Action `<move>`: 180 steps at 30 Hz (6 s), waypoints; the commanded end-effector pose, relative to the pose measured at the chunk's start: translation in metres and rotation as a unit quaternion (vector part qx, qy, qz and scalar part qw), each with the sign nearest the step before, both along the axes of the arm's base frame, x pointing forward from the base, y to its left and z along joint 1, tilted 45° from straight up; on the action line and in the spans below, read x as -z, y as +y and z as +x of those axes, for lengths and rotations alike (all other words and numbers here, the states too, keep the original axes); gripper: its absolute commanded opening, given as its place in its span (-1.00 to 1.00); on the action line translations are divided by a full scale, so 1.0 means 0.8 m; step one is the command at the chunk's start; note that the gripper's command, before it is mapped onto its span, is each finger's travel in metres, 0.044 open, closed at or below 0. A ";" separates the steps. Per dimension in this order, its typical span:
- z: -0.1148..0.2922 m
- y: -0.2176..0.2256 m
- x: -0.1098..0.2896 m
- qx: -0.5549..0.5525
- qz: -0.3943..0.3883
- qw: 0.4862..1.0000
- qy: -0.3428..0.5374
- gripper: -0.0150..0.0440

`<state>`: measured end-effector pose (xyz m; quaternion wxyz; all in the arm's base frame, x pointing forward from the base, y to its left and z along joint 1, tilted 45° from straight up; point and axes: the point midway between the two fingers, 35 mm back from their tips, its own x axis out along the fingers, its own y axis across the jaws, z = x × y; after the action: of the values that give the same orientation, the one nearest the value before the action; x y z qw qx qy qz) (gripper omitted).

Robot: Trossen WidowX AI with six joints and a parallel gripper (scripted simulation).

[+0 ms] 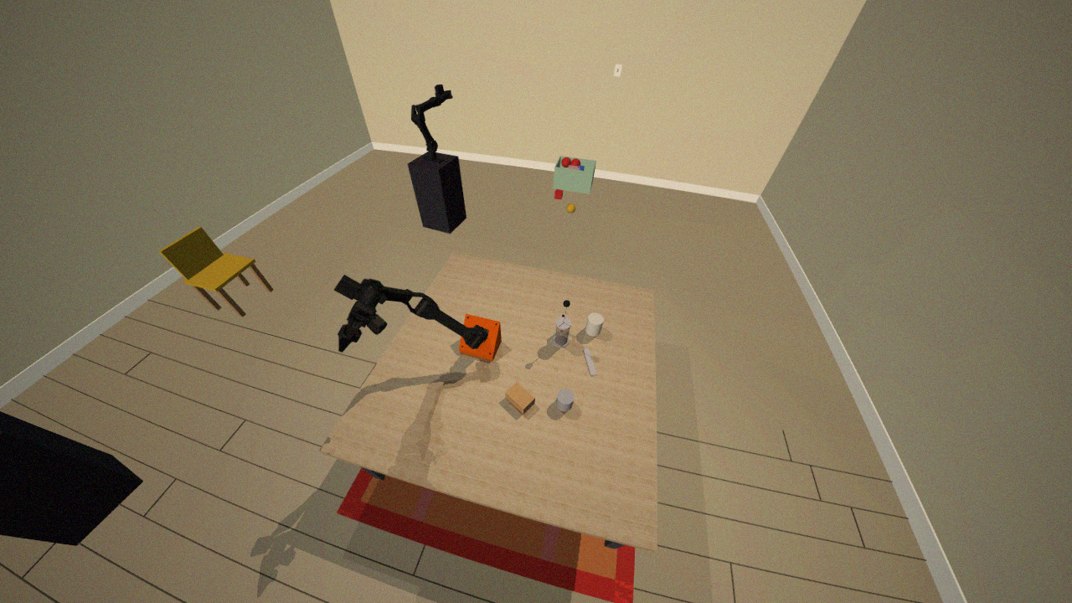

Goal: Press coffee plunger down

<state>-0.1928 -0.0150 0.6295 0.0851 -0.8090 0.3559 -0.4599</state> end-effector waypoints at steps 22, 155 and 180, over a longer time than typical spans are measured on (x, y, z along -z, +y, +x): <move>0.197 -0.057 -0.007 -0.225 0.097 0.969 0.044 1.00; 0.632 0.372 0.723 -0.339 0.826 0.450 0.013 -0.06; 0.644 0.342 0.764 -0.338 0.826 0.450 0.013 -0.06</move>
<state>0.3210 0.2718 0.0346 0.8648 -0.4140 0.2526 0.1302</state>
